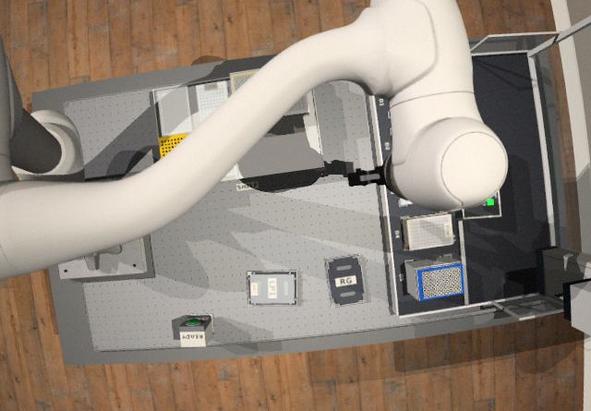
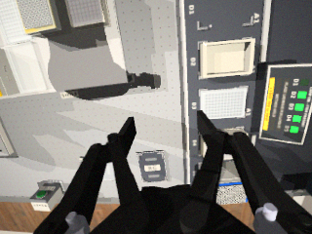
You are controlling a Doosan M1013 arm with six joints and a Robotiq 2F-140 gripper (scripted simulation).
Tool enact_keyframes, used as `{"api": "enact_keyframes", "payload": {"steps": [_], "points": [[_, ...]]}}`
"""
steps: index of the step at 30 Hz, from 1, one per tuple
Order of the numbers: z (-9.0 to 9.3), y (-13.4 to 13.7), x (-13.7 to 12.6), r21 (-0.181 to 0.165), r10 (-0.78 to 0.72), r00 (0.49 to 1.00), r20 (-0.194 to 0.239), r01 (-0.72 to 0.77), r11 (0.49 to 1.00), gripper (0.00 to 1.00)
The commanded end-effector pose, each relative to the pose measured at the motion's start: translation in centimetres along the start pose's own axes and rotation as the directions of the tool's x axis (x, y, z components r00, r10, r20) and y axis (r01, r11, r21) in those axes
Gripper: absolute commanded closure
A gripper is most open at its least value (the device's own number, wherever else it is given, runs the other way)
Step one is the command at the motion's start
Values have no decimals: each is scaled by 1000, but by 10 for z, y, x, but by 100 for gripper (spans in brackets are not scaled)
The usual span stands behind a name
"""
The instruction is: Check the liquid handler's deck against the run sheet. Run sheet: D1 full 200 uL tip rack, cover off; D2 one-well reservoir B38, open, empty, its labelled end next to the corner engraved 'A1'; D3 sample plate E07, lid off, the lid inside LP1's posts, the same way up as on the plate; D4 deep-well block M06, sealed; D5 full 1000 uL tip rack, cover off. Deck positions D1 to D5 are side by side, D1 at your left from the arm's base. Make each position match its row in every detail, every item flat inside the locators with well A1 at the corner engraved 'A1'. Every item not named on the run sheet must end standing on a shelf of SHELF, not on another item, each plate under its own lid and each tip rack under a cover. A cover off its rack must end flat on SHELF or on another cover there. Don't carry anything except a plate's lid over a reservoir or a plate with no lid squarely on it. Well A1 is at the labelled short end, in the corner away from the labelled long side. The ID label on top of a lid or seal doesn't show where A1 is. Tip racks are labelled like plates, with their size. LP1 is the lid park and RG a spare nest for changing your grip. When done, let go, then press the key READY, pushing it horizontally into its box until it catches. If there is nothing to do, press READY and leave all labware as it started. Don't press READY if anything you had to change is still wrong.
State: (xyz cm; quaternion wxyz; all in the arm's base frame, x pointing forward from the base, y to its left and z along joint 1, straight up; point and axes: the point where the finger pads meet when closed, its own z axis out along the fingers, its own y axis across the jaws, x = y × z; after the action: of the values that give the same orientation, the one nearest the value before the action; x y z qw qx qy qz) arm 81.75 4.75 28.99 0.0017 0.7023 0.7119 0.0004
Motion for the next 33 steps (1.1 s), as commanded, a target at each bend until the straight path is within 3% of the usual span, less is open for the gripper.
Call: {"api": "enact_keyframes", "payload": {"steps": [1, 10, 33], "points": [[-1, 0, -12, -2, 0, 1000, -1, 0, 1000, 33], [-1, -1, -40, -2, 0, 1000, -1, 0, 1000, 33], [-1, -106, -38, -2, 0, 1000, -1, 0, 1000, 33]]}}
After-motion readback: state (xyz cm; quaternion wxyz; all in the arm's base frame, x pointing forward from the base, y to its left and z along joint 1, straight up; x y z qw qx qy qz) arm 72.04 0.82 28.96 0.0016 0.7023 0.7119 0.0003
